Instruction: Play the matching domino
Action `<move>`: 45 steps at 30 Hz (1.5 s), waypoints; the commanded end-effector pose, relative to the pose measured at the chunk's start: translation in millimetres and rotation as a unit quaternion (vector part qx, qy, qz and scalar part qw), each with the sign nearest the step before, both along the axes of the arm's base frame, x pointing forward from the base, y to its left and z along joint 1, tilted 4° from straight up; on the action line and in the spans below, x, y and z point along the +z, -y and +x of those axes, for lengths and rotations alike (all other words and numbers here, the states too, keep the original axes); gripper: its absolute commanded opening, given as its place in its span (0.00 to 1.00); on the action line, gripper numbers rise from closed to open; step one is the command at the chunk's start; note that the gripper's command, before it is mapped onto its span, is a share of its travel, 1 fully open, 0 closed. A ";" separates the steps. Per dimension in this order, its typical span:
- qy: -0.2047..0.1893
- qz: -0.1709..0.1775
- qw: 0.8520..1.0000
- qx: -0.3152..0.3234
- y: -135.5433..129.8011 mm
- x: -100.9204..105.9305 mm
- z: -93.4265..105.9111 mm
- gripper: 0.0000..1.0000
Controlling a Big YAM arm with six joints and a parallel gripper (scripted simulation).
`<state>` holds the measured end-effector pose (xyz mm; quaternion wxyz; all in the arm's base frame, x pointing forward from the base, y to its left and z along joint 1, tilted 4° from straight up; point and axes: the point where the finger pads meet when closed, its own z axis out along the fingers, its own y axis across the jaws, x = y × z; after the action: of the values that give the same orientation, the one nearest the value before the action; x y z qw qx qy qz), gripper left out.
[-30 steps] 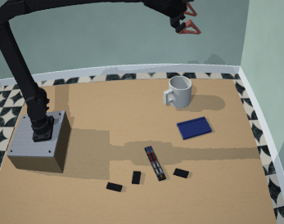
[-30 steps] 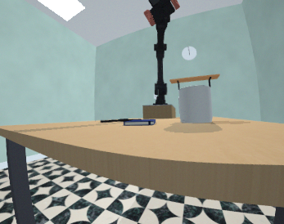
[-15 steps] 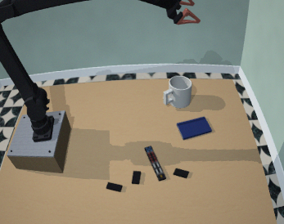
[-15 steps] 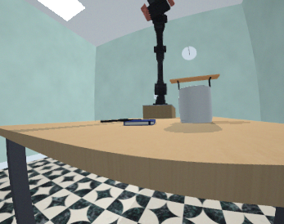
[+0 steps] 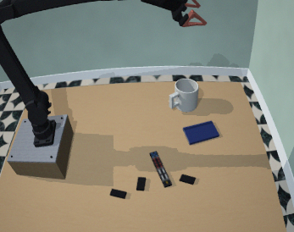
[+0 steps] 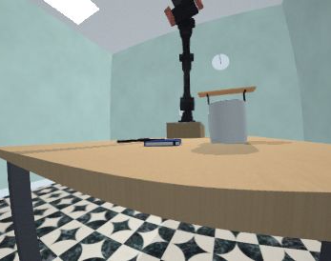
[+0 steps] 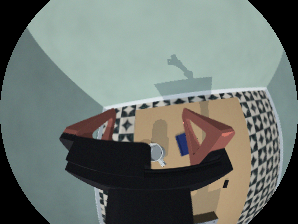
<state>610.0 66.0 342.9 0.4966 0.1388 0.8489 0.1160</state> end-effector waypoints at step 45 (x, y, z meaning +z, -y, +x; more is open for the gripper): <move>0.180 -0.114 0.977 0.015 47.1 117.0 -52.0 1.00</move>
<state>555.3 21.8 436.4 0.6332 0.0497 0.7707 0.0511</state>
